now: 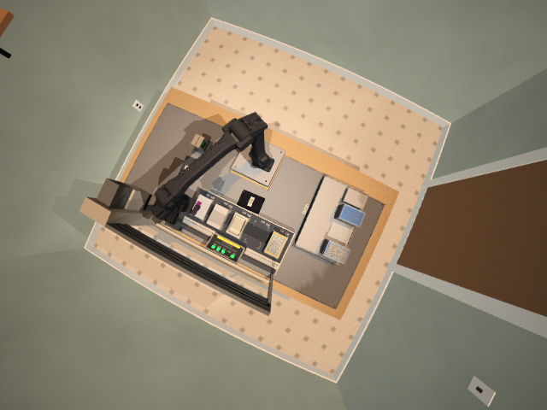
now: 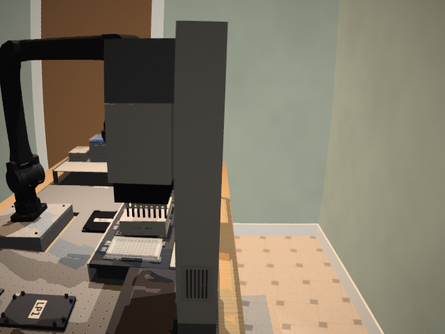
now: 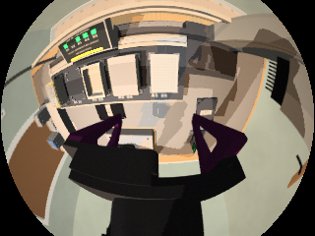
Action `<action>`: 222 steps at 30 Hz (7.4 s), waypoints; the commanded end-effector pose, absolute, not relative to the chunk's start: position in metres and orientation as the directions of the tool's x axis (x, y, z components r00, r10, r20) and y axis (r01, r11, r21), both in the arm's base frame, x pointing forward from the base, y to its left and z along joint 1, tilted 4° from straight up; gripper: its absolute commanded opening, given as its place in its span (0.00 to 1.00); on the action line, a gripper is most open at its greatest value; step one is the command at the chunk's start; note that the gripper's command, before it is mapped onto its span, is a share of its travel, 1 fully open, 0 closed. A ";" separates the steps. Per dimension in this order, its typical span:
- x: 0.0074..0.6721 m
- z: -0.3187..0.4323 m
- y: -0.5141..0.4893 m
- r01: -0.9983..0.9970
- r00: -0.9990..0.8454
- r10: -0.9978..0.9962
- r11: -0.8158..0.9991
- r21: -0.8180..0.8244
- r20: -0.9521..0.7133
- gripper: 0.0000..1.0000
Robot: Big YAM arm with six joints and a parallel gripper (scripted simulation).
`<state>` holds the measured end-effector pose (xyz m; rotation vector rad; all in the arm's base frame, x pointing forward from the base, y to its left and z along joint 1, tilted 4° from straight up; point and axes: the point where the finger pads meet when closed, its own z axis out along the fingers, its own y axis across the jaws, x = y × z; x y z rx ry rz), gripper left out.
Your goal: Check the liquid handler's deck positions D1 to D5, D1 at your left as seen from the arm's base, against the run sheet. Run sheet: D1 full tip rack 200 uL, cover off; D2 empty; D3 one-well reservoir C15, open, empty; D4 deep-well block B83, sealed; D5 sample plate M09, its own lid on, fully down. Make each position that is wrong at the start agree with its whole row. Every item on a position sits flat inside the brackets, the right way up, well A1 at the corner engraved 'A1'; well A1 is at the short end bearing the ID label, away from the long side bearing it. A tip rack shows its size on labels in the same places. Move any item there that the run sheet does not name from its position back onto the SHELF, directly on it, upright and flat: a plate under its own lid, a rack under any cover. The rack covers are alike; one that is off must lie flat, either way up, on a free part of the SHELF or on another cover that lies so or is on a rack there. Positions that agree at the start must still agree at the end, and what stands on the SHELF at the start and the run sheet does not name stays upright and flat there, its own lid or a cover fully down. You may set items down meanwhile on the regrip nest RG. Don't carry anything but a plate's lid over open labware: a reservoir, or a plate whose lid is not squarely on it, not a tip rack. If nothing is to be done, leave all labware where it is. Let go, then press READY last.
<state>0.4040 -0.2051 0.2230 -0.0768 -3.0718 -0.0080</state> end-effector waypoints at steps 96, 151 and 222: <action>0.420 0.122 -0.166 0.033 -0.999 0.033 0.999 -0.005 0.034 1.00; 0.421 0.125 -0.081 0.033 -0.999 0.033 0.999 0.003 0.032 1.00; 0.444 0.131 0.073 0.032 -0.999 0.032 0.999 0.019 0.018 1.00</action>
